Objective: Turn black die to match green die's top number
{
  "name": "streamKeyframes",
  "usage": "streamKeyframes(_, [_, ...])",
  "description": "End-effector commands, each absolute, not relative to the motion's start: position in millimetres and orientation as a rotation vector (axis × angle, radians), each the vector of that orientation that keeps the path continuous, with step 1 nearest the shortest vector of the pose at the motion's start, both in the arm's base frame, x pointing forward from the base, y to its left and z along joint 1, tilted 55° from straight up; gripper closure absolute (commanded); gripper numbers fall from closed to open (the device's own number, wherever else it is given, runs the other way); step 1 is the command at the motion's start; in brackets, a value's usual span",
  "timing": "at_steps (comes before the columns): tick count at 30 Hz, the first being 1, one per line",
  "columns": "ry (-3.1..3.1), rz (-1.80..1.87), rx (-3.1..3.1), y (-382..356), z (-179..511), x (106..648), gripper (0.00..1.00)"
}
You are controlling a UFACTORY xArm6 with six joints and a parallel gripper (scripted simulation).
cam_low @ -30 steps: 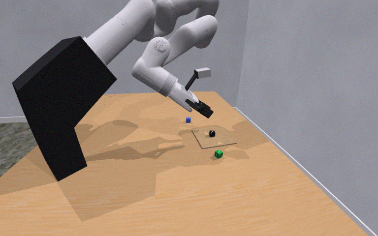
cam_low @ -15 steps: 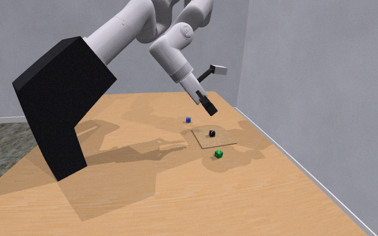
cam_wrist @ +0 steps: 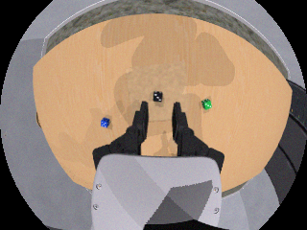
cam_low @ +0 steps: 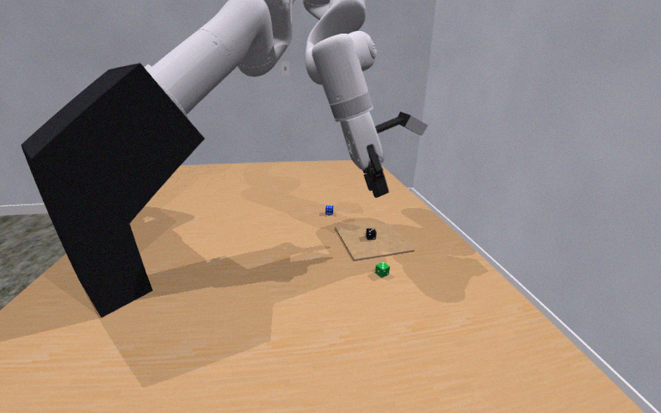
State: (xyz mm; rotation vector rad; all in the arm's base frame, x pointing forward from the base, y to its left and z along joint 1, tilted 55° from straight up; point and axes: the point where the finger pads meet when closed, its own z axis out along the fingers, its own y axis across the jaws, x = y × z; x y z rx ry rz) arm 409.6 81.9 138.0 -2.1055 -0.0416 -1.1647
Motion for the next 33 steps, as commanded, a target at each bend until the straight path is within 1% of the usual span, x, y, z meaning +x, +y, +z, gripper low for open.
streamKeyframes(1, [-0.113, -0.967, -2.175, 83.6, 143.4, 412.6, 0.64])
streamKeyframes(4, [-0.116, -0.960, -2.178, 83.4, 143.7, 412.8, 0.64])
streamKeyframes(11, [-0.192, -0.783, -2.257, 78.7, 151.7, 418.0, 0.64])
streamKeyframes(18, [-0.206, -0.748, -2.274, 77.0, 153.0, 418.9, 0.64])
streamKeyframes(19, [-0.206, -0.748, -2.274, 77.0, 153.0, 418.9, 0.00])
streamKeyframes(33, [-0.206, -0.748, -2.274, 76.3, 153.6, 418.4, 0.00])
